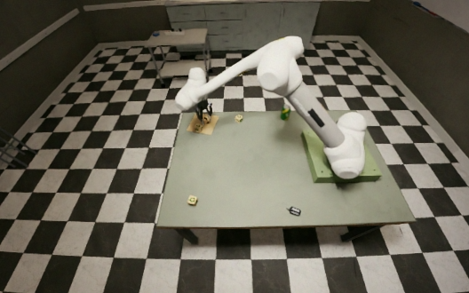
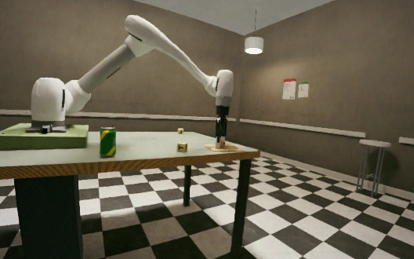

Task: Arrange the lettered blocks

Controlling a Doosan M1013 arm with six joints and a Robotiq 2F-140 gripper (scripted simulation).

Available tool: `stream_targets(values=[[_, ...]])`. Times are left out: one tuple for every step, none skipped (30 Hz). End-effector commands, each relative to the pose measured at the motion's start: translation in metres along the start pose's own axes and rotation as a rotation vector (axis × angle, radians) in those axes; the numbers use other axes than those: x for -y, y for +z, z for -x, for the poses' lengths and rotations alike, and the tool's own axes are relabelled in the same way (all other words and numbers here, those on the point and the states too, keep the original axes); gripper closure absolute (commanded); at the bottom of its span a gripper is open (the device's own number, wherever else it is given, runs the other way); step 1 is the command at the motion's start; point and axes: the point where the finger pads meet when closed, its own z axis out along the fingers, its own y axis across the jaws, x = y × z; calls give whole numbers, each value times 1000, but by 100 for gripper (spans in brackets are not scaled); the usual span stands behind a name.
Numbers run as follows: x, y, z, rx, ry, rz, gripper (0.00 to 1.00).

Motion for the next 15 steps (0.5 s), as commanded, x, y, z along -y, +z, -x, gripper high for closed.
stream_targets(values=[[0,-2,0,1,0,1,56],[0,-2,0,1,0,1,56],[0,-2,0,1,0,1,67],[0,-2,0,1,0,1,67],[0,-2,0,1,0,1,67],[0,-2,0,1,0,1,67],[0,-2,0,1,0,1,67],[0,-2,0,1,0,1,67],[0,-2,0,1,0,1,67],[0,-2,0,1,0,1,67],[0,-2,0,1,0,1,67],[0,-2,0,1,0,1,67],[0,-2,0,1,0,1,67],[0,-2,0,1,0,1,67],[0,-2,0,1,0,1,67]])
